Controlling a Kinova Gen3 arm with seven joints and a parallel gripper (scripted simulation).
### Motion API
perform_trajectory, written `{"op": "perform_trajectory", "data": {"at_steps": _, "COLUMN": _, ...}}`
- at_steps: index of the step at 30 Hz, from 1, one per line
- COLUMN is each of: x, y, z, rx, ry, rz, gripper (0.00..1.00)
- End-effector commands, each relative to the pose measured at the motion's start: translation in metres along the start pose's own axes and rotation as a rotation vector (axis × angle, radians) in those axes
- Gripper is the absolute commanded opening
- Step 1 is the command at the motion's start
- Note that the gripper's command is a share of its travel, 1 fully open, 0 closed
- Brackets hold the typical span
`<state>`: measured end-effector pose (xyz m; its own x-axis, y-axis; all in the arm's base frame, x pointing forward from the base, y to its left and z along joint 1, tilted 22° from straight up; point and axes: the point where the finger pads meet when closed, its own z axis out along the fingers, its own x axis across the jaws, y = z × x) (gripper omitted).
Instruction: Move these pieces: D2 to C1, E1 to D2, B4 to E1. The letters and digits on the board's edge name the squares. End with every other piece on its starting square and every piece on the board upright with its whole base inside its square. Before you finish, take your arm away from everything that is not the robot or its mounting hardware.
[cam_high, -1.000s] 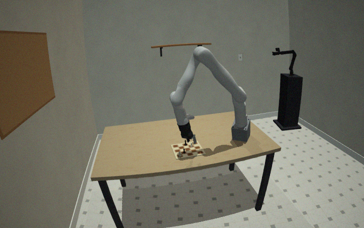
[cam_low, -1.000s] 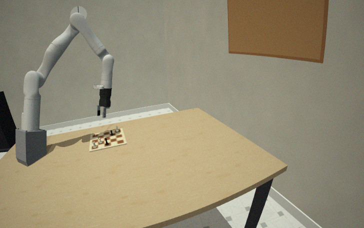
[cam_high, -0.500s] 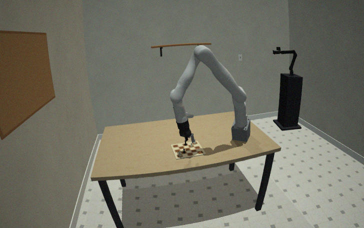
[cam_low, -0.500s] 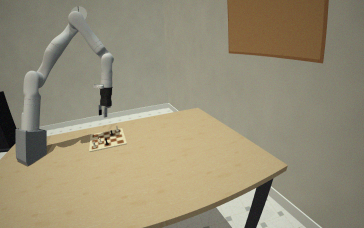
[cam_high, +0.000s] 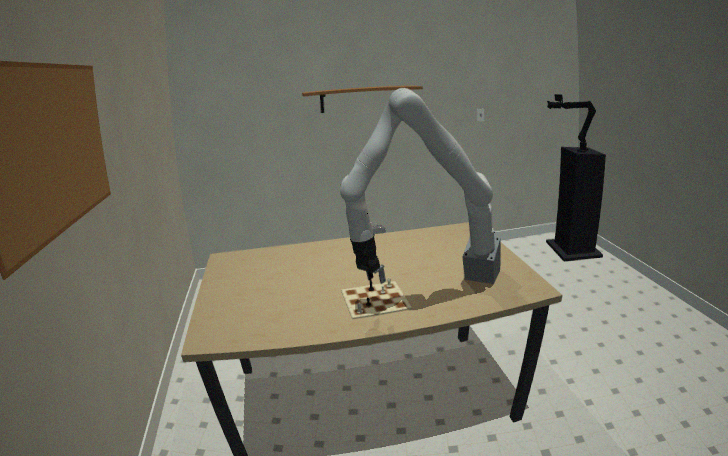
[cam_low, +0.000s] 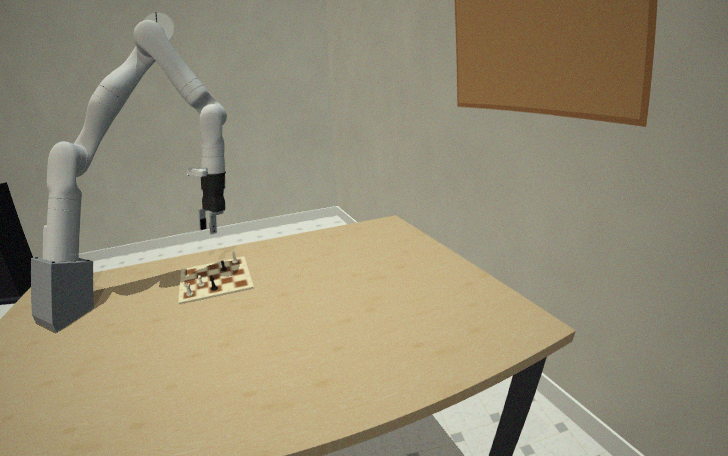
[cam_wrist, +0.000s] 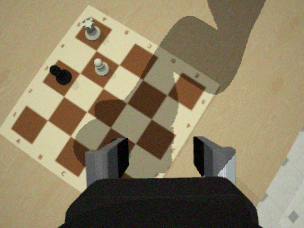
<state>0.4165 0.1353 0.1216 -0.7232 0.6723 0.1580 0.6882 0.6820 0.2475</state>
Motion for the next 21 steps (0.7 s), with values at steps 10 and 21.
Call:
{"op": "perform_trajectory", "data": {"at_steps": 10, "x": -0.011, "y": -0.002, "z": -0.006, "rx": -0.026, "ry": -0.012, "rz": 0.034, "gripper": 1.00}}
{"op": "perform_trajectory", "data": {"at_steps": 21, "x": -0.023, "y": -0.003, "z": -0.011, "rx": -0.061, "ry": -0.024, "rz": 0.072, "gripper": 1.00}}
